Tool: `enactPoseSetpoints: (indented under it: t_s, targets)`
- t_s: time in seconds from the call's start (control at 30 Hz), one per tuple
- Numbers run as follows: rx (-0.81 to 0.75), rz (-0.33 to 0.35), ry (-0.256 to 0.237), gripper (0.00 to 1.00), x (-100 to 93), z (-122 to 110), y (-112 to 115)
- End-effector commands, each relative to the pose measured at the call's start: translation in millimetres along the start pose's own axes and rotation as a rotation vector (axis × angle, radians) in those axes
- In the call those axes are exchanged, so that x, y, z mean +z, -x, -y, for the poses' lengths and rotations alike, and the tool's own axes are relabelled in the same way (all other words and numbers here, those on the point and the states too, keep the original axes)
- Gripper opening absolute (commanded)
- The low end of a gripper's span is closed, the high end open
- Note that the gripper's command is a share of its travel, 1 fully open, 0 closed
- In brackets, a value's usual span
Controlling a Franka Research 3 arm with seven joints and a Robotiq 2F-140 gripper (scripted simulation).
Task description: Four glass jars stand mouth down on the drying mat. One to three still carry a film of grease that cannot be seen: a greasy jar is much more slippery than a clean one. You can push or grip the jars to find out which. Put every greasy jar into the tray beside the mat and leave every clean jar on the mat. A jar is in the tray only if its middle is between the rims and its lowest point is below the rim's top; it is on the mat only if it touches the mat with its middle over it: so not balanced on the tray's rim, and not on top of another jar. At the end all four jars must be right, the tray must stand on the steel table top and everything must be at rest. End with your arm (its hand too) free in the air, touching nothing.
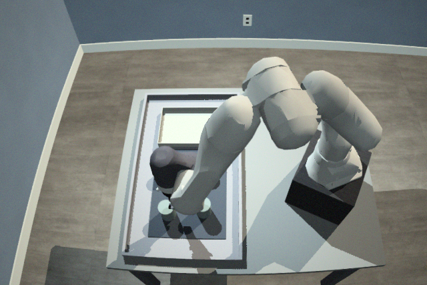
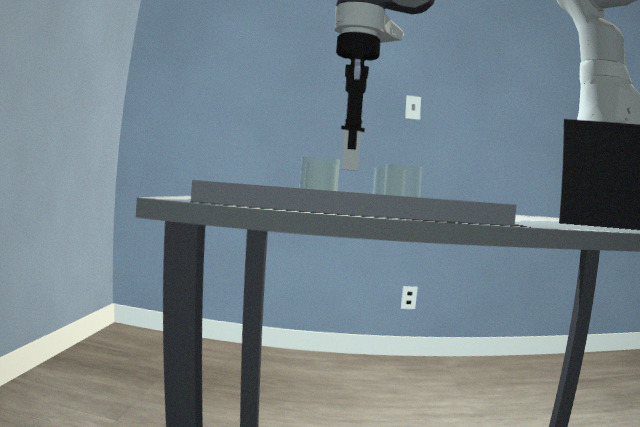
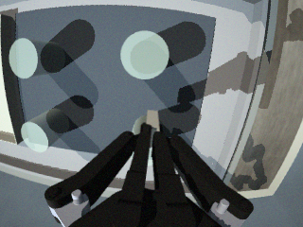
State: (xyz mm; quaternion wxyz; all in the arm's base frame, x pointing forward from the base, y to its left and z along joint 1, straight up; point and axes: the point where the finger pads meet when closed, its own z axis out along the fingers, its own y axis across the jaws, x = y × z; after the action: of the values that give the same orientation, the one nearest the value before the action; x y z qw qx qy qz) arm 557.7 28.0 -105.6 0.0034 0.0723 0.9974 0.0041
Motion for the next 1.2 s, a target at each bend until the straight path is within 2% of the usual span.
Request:
enactPoseSetpoints:
  t_s: [0.0,1.17]
  targets:
    - [-0.001,-0.003,-0.002,0.0,0.4,2.3,0.5]
    - [-0.001,-0.003,-0.002,0.0,0.4,2.3,4.6]
